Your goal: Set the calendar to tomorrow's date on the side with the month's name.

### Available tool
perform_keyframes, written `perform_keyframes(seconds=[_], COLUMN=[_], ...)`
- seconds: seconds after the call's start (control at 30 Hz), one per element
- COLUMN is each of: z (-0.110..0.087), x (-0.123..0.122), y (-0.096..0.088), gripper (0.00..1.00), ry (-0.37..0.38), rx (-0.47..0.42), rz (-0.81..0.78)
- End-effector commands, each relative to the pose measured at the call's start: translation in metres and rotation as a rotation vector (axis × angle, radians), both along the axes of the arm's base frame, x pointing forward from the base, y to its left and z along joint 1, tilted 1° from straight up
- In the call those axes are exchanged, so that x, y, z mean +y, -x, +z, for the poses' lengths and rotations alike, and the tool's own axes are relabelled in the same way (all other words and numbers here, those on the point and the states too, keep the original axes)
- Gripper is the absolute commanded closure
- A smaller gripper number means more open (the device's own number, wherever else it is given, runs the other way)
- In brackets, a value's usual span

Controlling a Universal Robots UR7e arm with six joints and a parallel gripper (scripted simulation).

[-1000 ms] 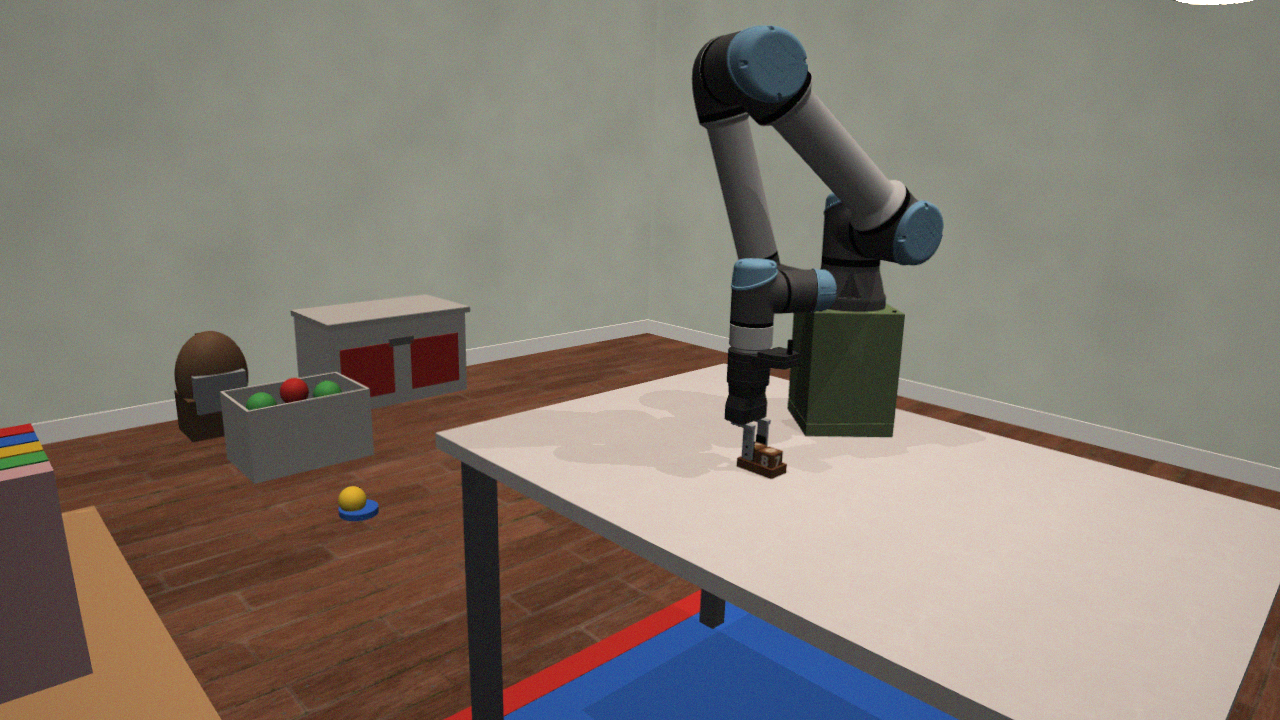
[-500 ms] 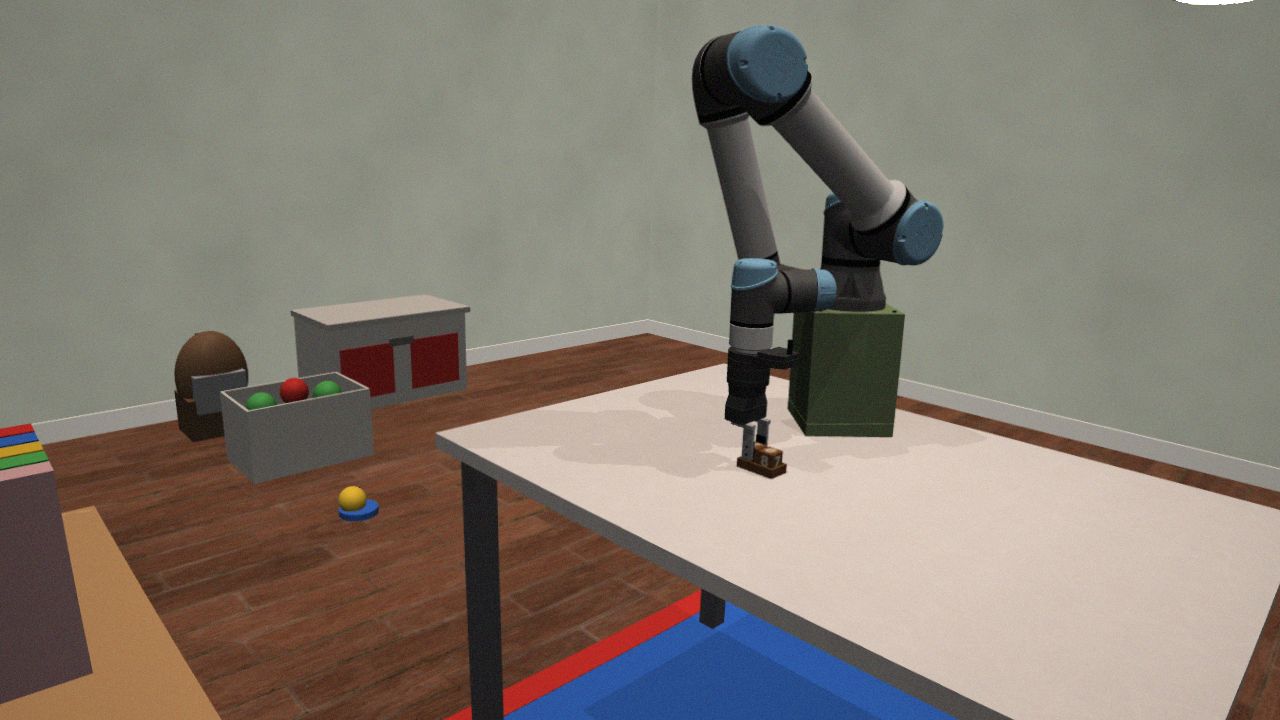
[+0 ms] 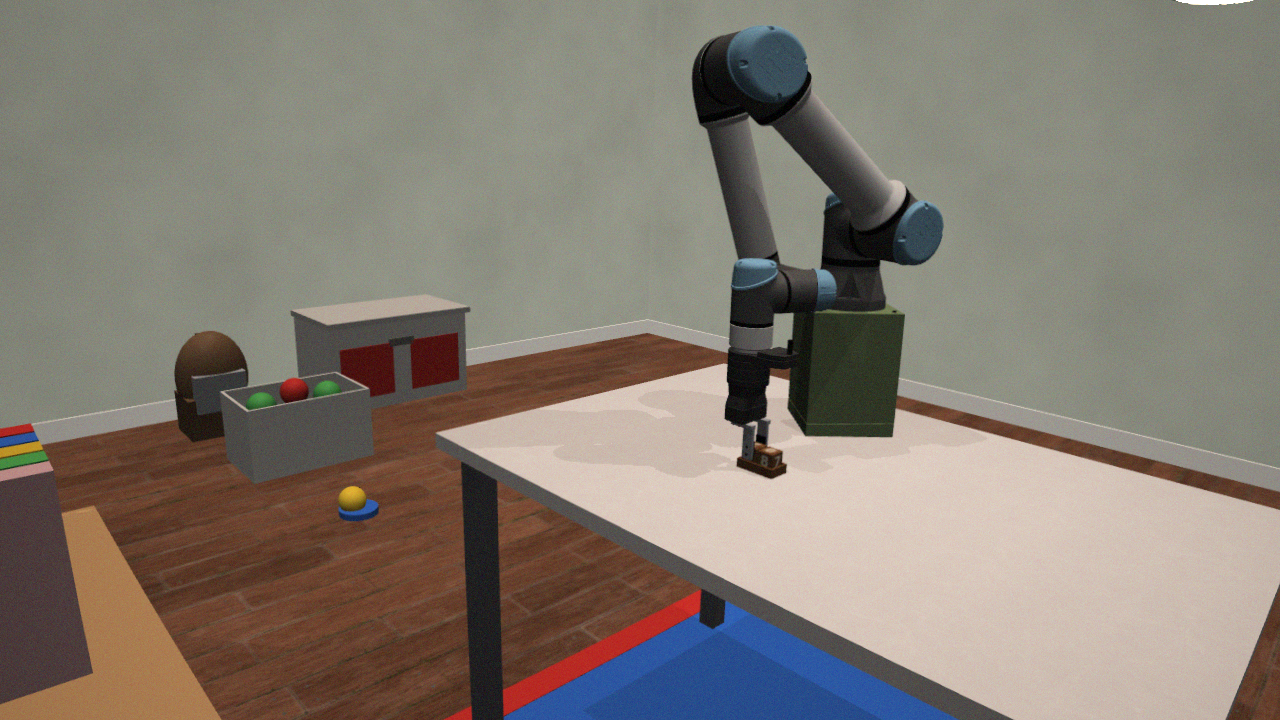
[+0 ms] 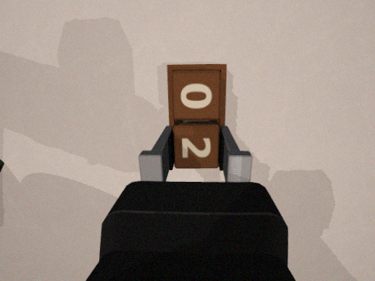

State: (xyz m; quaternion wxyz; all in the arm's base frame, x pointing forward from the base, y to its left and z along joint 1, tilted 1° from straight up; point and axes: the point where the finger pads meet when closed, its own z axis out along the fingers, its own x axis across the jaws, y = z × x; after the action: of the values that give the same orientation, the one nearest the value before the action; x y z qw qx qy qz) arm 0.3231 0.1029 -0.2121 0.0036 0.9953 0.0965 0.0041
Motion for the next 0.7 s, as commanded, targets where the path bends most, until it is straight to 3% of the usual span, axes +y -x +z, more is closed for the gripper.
perform_keyframes(seconds=[0.0,0.17,0.2,0.33,0.37,0.67], z=[-0.0001,-0.0001,-0.0001,-0.0001,-0.0001,-0.0001], x=[0.0001,0.0001,0.0001,0.0001,0.0001,0.0001], y=[-0.0023,-0.0023,-0.0023,-0.0023,-0.0023,-0.0023], gripper=[0.28,0.22,0.16,0.16,0.1,0.1], ry=[0.001,0.001,0.001,0.001,0.001,0.001], rx=[-0.004,-0.004,-0.004,-0.004,-0.004,-0.004], rz=[0.001,0.001,0.001,0.001,0.001,0.001])
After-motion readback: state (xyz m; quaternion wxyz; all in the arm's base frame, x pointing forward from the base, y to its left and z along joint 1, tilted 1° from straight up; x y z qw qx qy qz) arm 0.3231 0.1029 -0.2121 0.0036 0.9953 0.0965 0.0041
